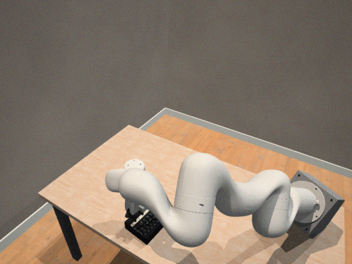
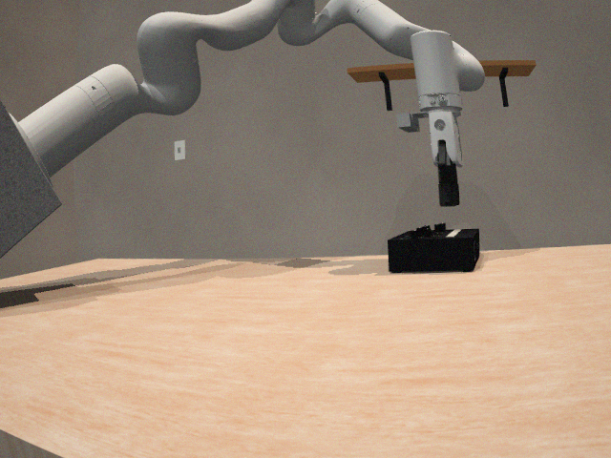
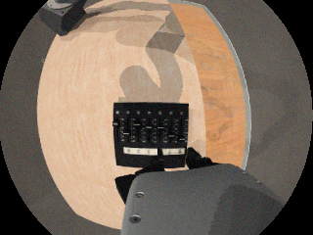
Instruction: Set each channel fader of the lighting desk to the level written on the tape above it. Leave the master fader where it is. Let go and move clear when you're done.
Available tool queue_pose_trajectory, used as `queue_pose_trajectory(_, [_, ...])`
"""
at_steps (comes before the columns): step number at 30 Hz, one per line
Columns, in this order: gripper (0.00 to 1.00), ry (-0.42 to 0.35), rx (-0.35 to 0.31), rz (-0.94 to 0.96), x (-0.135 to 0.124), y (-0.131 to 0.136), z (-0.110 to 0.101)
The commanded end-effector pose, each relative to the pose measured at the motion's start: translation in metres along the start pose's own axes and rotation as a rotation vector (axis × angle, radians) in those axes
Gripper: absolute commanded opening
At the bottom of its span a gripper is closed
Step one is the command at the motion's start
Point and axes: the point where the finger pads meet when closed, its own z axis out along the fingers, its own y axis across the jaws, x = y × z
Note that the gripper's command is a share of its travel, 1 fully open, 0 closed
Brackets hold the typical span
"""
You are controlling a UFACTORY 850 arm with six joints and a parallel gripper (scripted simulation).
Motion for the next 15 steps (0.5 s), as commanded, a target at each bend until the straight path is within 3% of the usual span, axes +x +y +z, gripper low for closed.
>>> queue_pose_trajectory(1, [1.0,-0.001,0.0,-0.001,-0.001,0.0,-0.007])
queue_pose_trajectory(7, [1.0,-0.001,0.0,-0.001,-0.001,0.0,-0.021])
queue_pose_trajectory(15, [1.0,-0.001,0.0,-0.001,-0.001,0.0,-0.06])
